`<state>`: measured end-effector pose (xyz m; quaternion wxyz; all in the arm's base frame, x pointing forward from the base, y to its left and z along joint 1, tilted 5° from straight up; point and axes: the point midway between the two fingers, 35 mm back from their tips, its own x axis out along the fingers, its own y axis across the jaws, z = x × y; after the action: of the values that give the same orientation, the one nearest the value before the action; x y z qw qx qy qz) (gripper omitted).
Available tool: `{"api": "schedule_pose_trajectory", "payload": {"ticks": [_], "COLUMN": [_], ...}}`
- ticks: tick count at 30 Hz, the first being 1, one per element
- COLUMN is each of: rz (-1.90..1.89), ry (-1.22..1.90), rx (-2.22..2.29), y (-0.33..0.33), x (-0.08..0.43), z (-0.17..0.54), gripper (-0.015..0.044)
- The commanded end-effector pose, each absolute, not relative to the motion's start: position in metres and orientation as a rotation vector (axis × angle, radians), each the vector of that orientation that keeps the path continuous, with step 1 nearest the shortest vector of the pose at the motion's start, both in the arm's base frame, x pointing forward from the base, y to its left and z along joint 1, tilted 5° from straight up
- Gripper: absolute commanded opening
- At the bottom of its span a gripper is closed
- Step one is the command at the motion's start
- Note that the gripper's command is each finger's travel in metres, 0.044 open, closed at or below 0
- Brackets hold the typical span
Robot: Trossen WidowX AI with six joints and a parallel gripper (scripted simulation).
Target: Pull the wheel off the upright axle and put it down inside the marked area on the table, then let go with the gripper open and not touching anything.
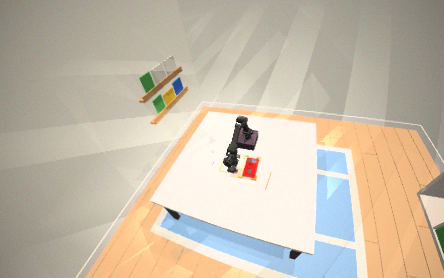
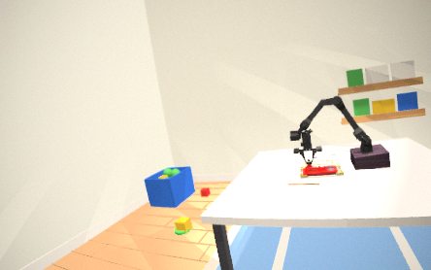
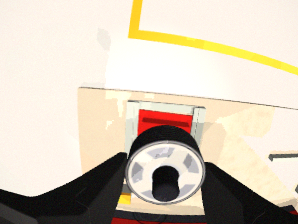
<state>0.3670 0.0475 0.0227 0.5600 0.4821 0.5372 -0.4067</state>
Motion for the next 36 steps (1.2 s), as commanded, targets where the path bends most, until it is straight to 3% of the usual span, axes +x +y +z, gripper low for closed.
{"api": "schedule_pose_trajectory", "payload": {"ticks": [1, 7, 36], "rz": [-0.96, -0.96, -0.959], "ry": [1.268, 1.268, 1.267], "rx": [1.135, 1.135, 1.137], "y": [0.047, 0.047, 0.047], "x": [0.366, 0.366, 0.366], "z": [0.023, 0.024, 0.033], "gripper": [0.0142, 0.0, 0.0]}}
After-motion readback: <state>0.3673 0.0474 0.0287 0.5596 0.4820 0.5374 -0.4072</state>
